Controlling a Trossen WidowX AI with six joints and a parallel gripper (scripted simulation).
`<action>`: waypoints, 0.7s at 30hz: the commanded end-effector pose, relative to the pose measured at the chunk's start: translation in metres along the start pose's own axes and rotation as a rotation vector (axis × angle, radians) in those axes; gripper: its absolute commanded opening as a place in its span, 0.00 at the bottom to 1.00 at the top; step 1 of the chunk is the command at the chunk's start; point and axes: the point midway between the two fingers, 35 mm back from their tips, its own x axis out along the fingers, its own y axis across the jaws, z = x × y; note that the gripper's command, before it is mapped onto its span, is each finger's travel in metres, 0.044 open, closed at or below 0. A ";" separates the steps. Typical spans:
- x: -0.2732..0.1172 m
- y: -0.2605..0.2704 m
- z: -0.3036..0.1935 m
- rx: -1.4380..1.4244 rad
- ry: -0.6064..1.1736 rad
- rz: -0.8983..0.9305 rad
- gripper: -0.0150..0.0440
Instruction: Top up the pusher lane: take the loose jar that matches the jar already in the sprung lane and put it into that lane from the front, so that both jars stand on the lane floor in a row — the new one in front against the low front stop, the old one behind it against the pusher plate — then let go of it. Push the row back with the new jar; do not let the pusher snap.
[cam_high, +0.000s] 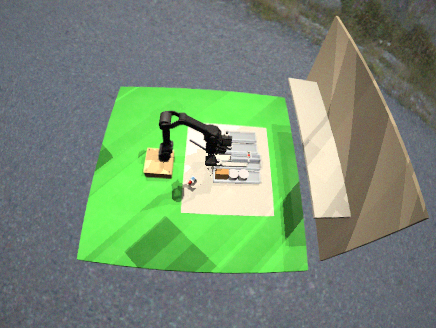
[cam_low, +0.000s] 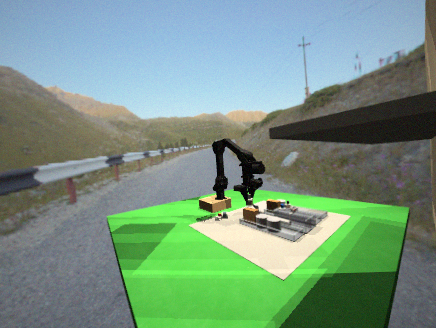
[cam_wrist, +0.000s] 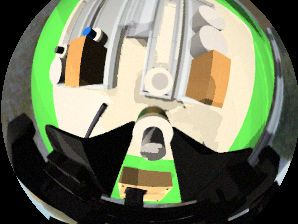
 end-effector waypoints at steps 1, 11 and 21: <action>0.005 0.000 0.005 0.002 0.003 -0.004 0.25; 0.028 0.000 0.006 0.002 0.004 -0.005 0.25; 0.028 0.000 0.009 0.002 0.003 -0.005 0.25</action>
